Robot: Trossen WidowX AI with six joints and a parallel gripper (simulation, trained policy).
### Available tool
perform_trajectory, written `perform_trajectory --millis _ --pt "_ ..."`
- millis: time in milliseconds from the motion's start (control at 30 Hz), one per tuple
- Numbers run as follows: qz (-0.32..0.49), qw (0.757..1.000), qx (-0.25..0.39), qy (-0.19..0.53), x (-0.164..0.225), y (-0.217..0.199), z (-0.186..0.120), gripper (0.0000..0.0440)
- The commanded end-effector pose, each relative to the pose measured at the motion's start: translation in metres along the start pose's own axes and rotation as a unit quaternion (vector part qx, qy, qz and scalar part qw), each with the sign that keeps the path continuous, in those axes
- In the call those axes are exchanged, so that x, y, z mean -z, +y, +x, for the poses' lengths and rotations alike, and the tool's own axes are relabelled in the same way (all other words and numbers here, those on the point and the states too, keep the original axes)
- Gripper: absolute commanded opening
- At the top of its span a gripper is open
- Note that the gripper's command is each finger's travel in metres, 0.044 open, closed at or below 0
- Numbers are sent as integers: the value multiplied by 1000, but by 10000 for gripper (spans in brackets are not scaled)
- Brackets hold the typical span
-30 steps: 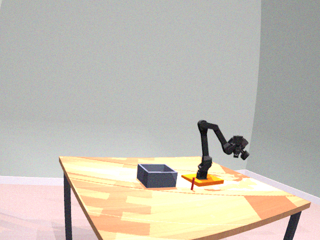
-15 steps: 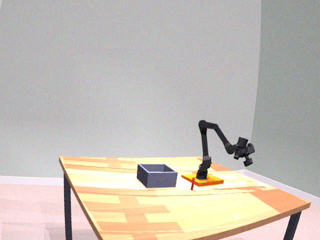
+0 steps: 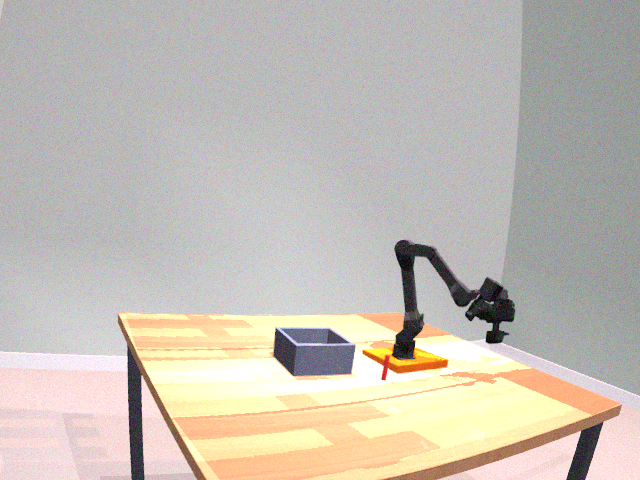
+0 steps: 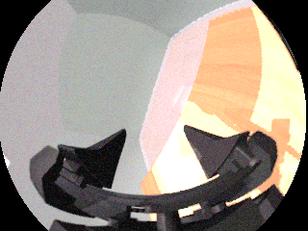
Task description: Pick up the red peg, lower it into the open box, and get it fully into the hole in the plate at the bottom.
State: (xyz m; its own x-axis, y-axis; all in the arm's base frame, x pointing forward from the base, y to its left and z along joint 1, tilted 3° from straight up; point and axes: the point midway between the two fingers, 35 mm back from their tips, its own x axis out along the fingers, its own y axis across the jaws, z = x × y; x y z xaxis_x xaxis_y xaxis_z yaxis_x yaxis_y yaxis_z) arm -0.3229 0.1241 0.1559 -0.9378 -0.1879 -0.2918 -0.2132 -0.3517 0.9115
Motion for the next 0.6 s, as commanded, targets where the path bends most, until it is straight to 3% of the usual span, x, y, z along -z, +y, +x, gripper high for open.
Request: perform_trajectory --millis 0,267,567 --pt "40 998 30 -29 -15 -13 -11 440" --pt "138 981 97 -100 -44 -48 -45 440" --pt "244 938 162 -184 -67 -85 -94 440"
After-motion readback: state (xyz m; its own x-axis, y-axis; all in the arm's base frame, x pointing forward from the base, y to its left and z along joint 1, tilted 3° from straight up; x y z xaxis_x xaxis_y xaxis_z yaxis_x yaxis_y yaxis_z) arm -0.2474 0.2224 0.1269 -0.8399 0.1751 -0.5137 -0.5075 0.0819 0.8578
